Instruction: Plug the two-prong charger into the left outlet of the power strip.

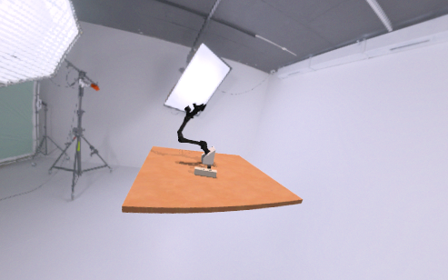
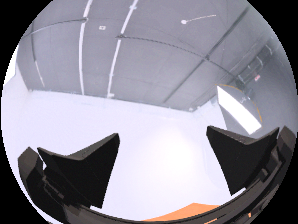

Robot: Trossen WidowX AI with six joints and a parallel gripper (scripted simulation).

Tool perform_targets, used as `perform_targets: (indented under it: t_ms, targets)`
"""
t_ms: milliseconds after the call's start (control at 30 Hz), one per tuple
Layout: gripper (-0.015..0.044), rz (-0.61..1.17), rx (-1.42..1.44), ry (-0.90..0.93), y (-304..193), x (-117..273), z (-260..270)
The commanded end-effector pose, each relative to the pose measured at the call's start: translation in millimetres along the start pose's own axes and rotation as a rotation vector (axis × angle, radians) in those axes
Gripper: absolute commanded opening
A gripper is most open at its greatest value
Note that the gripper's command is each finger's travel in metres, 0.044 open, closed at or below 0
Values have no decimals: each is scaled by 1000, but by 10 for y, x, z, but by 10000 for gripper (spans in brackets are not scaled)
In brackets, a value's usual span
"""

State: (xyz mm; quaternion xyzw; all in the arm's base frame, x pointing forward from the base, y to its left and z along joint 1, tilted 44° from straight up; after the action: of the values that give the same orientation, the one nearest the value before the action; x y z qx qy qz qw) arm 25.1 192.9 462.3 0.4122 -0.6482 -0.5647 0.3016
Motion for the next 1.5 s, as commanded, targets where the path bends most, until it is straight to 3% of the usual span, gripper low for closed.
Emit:
perform_targets:
  t_ms: [0, 867, 1467]
  targets:
    - [440, 49, 31, -36, -137, -118, -11]
    - [440, 432, 126, -280, -1080, -745, -309]
    - [440, 722, 67, -497, -1877, -966, -749]
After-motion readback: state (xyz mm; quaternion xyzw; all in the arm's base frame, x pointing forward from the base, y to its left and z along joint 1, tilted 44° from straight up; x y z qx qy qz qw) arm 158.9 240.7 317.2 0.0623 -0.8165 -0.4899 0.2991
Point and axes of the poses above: the point midway between the two fingers, 35 mm back from their tips, its own x axis back along the fingers, its own z axis across the jaws, y = z × x, the point moved 6 cm from there along x, back along the fingers, and after that the axes turned 5 degrees about -x, right-handed, at the moved point
